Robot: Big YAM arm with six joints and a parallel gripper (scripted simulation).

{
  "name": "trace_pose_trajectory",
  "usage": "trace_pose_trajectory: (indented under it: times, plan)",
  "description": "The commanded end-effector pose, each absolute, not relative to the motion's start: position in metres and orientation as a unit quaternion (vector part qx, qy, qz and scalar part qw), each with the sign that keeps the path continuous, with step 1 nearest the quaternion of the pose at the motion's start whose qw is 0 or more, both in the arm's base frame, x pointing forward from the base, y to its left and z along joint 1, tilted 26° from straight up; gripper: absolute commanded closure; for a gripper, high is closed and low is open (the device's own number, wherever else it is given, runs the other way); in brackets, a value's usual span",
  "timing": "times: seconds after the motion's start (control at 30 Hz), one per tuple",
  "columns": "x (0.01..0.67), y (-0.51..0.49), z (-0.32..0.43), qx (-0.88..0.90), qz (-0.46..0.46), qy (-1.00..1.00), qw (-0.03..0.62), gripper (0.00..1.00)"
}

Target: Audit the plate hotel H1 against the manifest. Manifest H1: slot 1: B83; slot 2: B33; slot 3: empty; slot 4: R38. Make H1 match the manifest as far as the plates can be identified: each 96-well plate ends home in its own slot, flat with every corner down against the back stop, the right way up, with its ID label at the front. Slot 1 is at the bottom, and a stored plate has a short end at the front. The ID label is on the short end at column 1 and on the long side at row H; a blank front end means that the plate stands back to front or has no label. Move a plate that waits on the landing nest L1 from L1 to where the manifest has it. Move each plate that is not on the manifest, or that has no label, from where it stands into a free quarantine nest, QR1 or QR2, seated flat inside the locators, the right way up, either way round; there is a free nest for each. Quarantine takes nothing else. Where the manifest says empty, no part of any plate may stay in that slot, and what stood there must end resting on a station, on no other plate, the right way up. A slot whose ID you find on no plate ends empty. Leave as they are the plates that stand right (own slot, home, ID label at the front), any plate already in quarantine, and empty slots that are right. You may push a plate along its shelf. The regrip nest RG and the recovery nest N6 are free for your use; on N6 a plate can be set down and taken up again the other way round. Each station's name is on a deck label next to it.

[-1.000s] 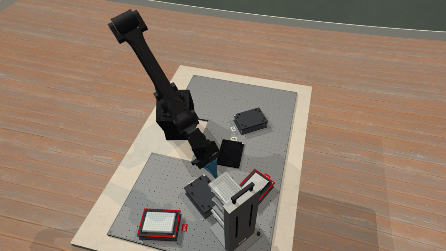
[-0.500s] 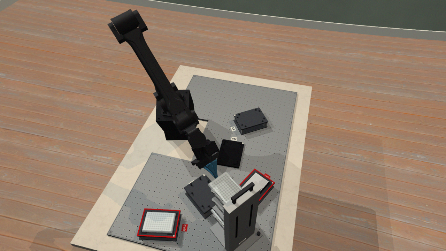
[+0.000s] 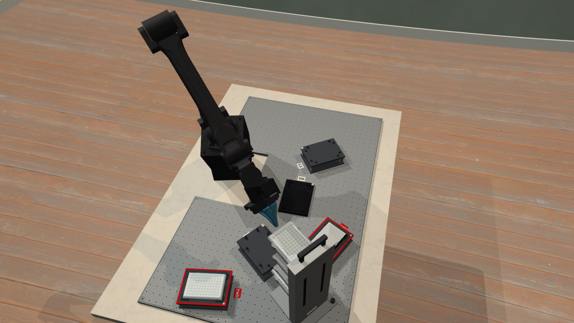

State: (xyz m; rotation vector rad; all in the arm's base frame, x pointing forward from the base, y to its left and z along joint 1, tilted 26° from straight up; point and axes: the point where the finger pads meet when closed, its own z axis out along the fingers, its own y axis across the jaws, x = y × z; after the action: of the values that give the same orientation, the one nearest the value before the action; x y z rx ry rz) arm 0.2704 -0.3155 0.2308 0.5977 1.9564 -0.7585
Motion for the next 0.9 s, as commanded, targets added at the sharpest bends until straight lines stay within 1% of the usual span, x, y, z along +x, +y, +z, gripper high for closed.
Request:
trace_pose_trajectory:
  times: [0.0,0.47,0.5,0.57,0.87]
  plan:
    - [0.263,-0.315,0.237,0.241,-0.316,0.792,0.463,1.0]
    - [0.249,-0.303,0.23,0.241,-0.316,0.793,0.463,1.0]
    - [0.252,-0.303,0.22,0.24,-0.308,0.8,0.455,1.0]
    - [0.245,-0.3,0.228,0.241,-0.316,0.793,0.463,1.0]
    - [0.235,-0.292,0.222,0.241,-0.316,0.793,0.462,1.0]
